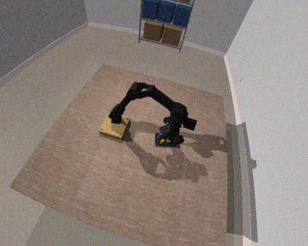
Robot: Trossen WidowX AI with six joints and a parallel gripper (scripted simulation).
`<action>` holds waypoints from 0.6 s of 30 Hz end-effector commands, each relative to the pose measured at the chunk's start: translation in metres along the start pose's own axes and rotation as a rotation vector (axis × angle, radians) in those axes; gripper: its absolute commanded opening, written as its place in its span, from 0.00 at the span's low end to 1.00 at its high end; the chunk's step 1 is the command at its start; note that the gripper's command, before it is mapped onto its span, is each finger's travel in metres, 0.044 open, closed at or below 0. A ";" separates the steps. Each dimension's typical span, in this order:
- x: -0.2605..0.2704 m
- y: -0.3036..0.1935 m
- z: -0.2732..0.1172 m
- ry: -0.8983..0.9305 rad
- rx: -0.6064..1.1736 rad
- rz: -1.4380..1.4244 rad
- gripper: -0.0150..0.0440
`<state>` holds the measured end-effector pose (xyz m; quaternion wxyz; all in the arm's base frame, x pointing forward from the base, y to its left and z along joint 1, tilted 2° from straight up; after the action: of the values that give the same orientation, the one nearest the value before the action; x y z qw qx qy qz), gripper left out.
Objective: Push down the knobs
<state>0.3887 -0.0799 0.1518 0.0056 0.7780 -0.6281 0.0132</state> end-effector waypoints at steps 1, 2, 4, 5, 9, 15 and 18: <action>0.001 -0.002 0.015 -0.001 -0.013 0.002 0.25; 0.001 -0.002 0.015 -0.001 -0.013 0.002 0.25; 0.001 -0.002 0.015 -0.001 -0.013 0.002 0.25; 0.001 -0.002 0.015 -0.001 -0.013 0.002 0.25; 0.001 -0.002 0.017 -0.001 -0.013 0.002 0.25; 0.001 -0.002 0.019 -0.001 -0.013 0.002 0.25; 0.001 -0.002 0.019 -0.001 -0.013 0.002 0.25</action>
<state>0.3883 -0.0799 0.1495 0.0054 0.7780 -0.6281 0.0137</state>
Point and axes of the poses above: the point midway between the two fingers, 35 mm back from their tips, its own z axis out along the fingers, its own x axis across the jaws, y = z × x, the point moved 9 cm from there along -z, back along the fingers, and after that the axes turned 14 degrees about z, right-handed, at the moved point
